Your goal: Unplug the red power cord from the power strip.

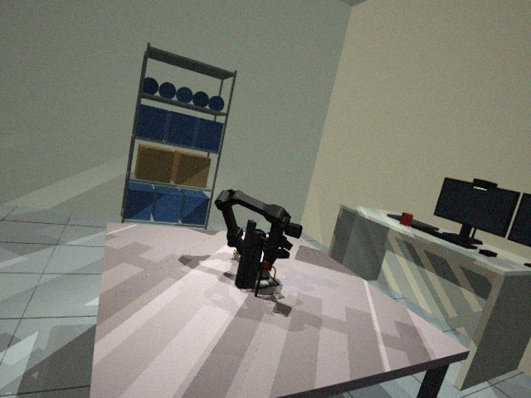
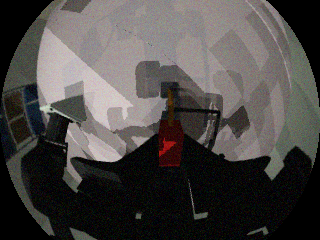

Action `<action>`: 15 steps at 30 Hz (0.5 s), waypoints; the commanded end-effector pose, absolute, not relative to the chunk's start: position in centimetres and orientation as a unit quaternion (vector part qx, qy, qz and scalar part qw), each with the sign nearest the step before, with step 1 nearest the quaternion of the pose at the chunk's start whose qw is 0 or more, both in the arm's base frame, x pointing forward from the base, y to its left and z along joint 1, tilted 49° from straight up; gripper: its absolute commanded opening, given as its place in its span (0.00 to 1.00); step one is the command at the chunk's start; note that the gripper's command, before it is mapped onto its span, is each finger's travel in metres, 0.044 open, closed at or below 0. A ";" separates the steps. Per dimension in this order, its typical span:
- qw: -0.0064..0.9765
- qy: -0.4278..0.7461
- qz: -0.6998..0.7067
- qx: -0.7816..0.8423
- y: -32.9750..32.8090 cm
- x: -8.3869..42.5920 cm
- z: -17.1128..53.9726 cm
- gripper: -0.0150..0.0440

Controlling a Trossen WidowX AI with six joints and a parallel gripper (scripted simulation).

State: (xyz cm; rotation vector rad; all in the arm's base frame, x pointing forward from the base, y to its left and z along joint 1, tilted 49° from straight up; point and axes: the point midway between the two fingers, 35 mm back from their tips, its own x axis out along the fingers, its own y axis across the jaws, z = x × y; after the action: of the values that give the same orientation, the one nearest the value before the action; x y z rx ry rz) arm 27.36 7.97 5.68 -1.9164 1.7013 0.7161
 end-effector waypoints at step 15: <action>0.239 0.620 0.262 -0.700 9.6 27.4 4.0 0.25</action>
State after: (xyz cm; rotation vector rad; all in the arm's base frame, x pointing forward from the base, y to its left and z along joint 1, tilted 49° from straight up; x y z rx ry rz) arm 27.44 8.00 5.45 -1.9316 1.7209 0.6912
